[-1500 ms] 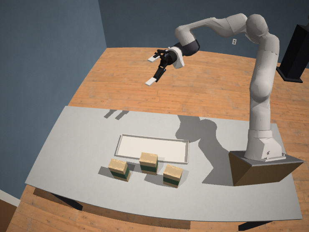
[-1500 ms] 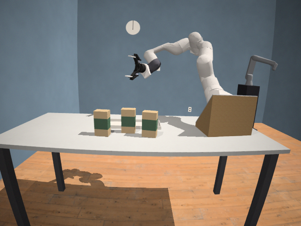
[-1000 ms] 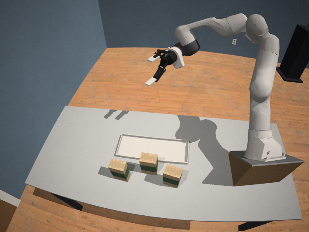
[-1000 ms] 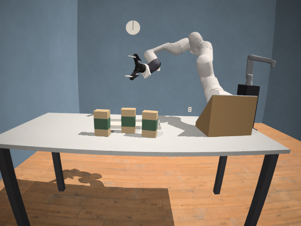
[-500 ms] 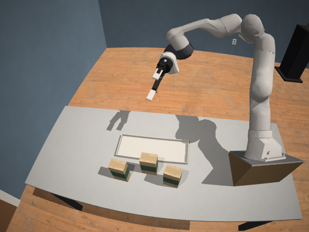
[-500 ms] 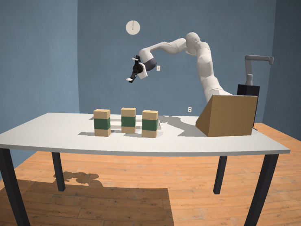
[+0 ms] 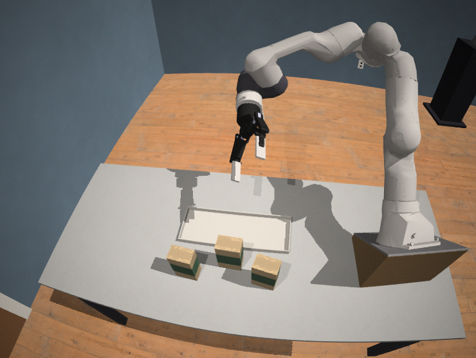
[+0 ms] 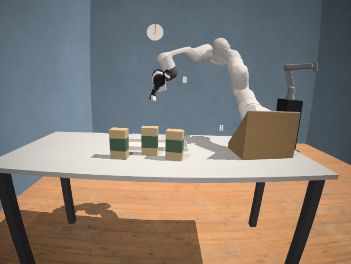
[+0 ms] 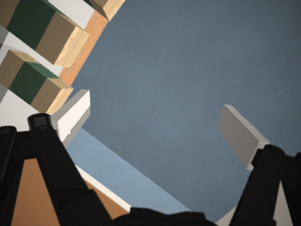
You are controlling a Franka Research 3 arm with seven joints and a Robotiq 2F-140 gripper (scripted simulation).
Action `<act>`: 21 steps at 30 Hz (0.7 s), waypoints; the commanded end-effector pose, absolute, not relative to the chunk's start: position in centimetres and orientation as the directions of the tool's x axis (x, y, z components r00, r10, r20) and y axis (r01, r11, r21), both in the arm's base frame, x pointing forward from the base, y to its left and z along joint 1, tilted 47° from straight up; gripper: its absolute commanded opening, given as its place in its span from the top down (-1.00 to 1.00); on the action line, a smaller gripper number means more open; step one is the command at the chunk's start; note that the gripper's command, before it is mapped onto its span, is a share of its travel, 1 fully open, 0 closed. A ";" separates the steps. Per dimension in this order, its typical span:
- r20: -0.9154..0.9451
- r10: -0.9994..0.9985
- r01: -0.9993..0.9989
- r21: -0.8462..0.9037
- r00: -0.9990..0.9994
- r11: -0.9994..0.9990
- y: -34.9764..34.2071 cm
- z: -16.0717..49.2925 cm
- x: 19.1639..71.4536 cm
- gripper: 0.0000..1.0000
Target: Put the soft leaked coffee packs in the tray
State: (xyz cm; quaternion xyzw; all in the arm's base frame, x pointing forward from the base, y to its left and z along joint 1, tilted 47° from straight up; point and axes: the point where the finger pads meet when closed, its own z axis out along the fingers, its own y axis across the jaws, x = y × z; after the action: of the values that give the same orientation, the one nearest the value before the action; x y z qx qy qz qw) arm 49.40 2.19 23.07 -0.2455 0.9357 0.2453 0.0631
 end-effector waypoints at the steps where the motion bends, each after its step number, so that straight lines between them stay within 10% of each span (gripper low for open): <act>1: -0.212 -0.578 -0.611 0.377 -0.788 0.696 2.5 20.7 48.3 -1.00; 21: -0.209 -0.583 -0.615 0.376 -0.785 0.693 2.5 20.6 48.2 -1.00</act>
State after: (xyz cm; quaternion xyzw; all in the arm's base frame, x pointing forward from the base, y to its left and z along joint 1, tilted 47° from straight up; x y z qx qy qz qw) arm 48.29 2.54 20.72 -0.3178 0.9218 0.2190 0.0357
